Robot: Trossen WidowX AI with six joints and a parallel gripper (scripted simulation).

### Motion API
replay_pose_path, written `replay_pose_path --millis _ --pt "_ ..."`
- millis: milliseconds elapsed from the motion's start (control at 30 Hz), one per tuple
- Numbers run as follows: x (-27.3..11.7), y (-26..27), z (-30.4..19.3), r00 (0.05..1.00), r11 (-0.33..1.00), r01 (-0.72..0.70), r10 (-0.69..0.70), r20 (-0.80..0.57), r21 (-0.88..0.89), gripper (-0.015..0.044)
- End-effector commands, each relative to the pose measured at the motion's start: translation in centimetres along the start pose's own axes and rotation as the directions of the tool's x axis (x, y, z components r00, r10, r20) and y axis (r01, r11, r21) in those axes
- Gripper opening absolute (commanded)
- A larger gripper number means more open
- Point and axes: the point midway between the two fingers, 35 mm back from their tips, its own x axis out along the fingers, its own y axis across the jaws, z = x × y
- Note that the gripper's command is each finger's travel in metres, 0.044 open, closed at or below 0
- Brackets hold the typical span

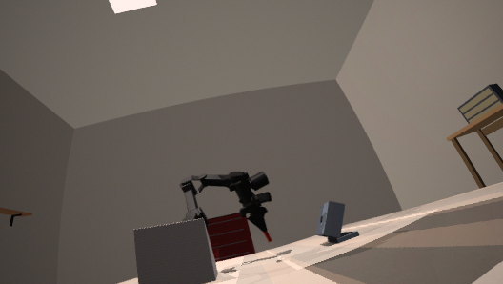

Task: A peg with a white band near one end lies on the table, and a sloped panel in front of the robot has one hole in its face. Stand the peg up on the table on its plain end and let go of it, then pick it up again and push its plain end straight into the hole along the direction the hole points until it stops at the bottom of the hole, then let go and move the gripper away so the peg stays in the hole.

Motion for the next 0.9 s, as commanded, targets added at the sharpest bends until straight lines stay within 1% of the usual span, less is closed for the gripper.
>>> replay_pose_path --millis 0,867 --pt "0.3 -0.4 0.2 1.0 1.0 0.003 -0.004 0.022 0.02 0.0" --pt "1.3 -1.6 2.5 0.985 0.996 -0.02 0.006 0.175 0.082 0.0"
